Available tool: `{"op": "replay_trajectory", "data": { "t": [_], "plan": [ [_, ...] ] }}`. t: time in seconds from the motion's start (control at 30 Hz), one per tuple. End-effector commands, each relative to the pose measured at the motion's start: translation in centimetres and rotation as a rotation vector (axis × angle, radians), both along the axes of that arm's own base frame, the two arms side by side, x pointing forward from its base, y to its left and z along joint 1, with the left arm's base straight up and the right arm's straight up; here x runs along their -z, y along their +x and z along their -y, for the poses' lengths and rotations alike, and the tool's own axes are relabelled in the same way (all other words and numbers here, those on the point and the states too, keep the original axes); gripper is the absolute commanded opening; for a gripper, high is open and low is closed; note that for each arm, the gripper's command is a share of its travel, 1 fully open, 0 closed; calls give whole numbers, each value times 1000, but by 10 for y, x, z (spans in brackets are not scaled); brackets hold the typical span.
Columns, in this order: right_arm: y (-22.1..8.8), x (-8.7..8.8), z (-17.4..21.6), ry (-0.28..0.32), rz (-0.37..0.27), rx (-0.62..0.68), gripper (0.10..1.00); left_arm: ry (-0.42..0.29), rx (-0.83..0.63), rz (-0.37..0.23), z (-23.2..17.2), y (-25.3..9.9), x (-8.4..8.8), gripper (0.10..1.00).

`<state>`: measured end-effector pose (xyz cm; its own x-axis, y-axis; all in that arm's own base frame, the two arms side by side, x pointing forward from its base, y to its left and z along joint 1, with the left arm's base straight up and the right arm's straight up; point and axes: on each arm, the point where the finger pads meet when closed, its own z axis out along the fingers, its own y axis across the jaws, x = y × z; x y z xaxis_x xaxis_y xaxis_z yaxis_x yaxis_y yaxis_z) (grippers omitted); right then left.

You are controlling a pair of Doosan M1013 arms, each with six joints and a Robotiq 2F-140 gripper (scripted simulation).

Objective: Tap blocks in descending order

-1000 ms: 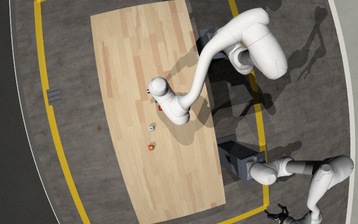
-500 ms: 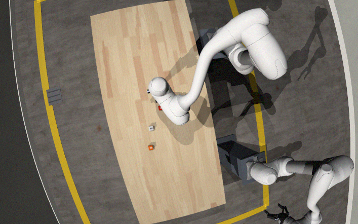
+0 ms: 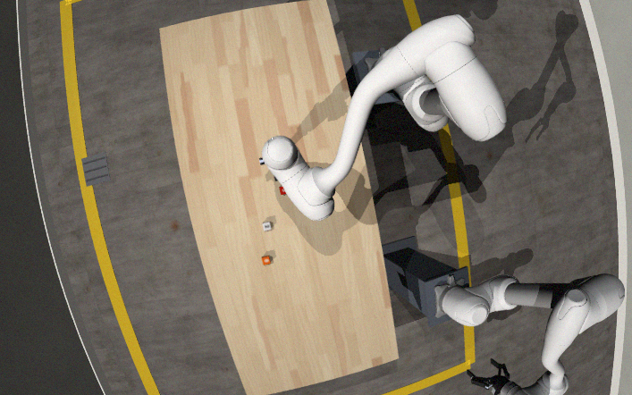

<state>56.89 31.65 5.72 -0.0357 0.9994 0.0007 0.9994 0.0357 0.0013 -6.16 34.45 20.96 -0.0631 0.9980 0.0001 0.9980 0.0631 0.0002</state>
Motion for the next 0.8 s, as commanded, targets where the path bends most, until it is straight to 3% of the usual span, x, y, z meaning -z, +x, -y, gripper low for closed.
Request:
{"op": "replay_trajectory", "data": {
  "t": [0.0, 0.6, 0.77],
  "plan": [
    [0, 0, 0, 1, 1, 0, 99, 1, 0, -1, 0, 0, 0, 1000],
    [0, 6, -1, 1, 1, 0, 99, 1, 0, -1, 0, 0, 0, 1000],
    [0, -12, -1, 1, 1, 0, 99, 1, 0, -1, 0, 0, 0, 1000]
  ]
}}
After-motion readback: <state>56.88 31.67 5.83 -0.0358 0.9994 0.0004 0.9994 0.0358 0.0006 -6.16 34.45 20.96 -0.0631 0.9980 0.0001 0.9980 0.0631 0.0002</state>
